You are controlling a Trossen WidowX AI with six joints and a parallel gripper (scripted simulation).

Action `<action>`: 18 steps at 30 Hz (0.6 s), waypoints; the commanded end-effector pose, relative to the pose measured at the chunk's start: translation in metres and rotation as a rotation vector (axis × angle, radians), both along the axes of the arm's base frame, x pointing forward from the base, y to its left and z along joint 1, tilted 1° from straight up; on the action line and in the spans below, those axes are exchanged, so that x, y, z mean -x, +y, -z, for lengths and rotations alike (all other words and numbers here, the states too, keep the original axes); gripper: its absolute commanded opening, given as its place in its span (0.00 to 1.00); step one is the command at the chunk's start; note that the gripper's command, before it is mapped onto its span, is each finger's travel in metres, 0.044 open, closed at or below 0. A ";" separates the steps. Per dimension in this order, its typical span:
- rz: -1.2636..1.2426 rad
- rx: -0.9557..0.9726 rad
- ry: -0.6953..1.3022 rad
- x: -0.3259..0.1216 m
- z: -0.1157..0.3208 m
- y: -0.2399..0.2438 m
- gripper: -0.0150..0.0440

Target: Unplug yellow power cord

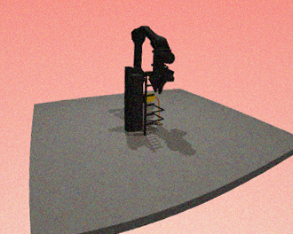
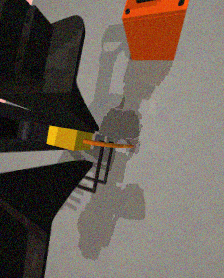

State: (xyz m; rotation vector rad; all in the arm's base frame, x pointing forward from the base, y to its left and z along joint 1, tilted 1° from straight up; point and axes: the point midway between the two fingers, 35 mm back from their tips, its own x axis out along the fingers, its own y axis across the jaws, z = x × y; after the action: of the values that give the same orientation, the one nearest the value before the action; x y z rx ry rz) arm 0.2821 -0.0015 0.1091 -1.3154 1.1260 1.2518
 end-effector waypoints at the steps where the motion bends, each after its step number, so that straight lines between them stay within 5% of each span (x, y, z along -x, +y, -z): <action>1: -0.002 -0.004 0.006 -0.001 0.001 -0.005 0.53; 18: -0.002 -0.001 0.006 -0.002 0.001 -0.032 0.53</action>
State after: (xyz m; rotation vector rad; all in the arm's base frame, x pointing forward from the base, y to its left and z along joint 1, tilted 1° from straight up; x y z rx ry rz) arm 0.2838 -0.0298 0.1083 -1.3142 1.1326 1.2528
